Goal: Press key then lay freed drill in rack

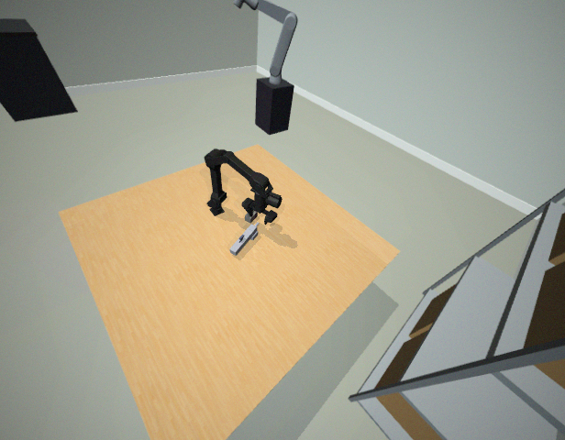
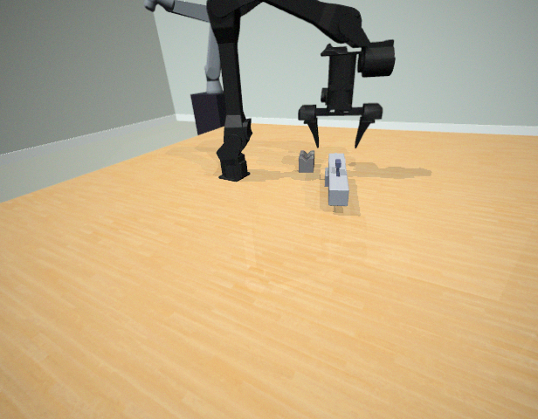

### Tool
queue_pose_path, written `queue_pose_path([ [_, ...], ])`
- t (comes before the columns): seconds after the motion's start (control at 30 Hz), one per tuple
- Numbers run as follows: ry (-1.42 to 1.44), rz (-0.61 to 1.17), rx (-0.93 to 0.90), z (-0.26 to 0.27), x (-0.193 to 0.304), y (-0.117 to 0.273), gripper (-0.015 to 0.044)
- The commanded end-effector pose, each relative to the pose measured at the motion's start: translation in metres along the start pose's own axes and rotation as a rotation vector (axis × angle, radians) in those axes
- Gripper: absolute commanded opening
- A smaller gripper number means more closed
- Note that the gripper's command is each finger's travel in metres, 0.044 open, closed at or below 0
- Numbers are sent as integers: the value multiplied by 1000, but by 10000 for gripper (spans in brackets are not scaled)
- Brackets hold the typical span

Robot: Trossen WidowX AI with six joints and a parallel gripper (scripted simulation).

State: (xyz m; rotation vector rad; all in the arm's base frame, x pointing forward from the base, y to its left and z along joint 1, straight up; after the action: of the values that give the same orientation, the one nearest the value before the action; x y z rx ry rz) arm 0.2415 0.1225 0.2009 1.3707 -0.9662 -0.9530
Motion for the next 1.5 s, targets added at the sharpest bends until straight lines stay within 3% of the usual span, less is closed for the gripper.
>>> queue_pose_path([
  [0.0, 39, 1, 5, 2, -2, -2, 440],
  [1.47, 39, 2, 5, 1, 13, -53, 440],
])
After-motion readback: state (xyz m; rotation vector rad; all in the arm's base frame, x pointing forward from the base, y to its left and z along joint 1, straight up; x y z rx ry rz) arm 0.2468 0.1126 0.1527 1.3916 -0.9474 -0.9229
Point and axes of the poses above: the point midway between the two fingers, 35 mm back from their tips, its own y axis back along the fingers, its own z axis across the jaws, x = y × z, the point moved 9 cm from there along y, back along the fingers
